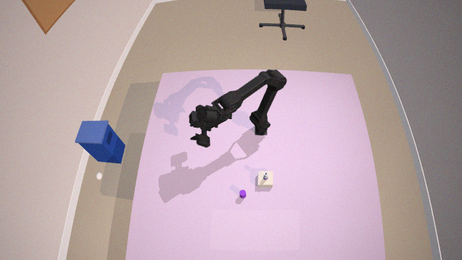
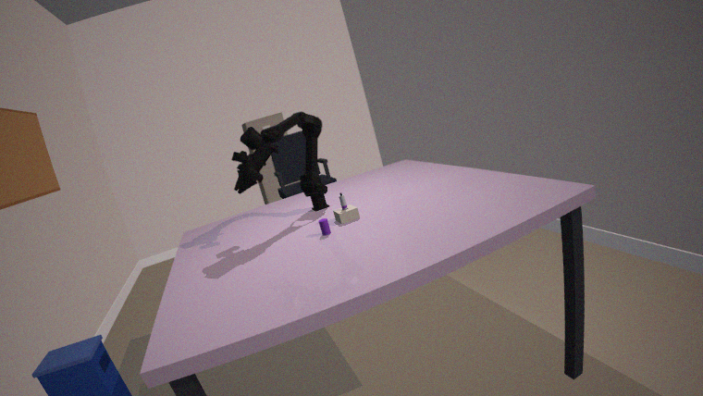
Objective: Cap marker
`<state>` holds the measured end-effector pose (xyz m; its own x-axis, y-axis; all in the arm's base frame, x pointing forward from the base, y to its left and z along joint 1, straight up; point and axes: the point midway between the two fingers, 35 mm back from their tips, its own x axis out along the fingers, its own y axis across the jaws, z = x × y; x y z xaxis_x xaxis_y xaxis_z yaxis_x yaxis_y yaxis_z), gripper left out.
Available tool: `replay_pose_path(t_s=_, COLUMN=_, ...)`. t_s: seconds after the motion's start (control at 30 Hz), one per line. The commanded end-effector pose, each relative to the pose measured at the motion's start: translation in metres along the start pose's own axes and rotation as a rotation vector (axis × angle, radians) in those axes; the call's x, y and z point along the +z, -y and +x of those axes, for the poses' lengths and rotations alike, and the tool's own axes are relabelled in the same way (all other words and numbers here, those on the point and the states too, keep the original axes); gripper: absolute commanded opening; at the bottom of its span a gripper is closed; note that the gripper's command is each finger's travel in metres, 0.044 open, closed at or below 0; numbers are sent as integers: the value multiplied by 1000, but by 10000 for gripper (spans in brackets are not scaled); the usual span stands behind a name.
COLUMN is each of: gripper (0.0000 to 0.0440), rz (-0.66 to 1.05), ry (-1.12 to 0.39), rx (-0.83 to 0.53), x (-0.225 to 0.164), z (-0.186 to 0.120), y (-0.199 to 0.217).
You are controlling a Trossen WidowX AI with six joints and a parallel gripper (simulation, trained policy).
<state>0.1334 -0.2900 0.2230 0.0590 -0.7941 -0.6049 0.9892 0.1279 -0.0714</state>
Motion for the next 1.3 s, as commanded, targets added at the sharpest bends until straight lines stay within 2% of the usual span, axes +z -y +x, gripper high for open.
replay_pose_path(t_s=0.0, gripper=321, rz=8, ry=-24, rx=13, x=3, z=1, y=-9)
replay_pose_path(t_s=1.27, gripper=325, rz=67, ry=-269, rx=70, x=-7, z=14, y=-96)
